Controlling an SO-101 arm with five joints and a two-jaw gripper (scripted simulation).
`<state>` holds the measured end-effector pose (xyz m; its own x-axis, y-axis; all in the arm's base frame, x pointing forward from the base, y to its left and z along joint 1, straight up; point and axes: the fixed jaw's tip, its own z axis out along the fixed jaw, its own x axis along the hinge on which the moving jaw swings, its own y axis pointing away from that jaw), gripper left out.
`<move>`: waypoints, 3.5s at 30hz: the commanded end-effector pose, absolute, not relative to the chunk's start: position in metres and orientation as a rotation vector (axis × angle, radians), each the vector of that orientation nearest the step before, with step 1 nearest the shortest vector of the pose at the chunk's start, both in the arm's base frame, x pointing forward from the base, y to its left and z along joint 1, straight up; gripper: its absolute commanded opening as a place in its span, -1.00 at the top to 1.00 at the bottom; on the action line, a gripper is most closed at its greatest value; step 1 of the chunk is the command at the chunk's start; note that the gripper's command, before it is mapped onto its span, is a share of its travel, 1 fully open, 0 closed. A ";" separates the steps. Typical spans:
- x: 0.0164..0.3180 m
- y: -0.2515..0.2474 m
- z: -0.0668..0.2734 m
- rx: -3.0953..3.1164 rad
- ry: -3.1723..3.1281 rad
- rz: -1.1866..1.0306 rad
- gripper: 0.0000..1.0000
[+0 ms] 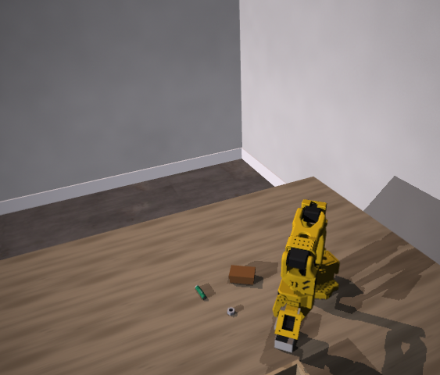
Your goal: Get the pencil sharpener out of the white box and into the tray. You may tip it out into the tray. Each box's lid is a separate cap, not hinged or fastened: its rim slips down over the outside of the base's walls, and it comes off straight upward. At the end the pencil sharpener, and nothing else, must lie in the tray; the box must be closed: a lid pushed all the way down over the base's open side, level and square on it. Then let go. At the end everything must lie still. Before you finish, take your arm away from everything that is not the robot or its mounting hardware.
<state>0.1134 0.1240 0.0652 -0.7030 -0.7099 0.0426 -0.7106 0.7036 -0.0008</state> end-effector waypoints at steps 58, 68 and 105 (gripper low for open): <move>0.116 0.130 0.067 1.205 -2.901 0.000 0.55; 0.117 0.130 0.061 1.206 -2.901 0.000 0.55; 0.116 0.129 0.039 1.206 -2.901 0.000 0.55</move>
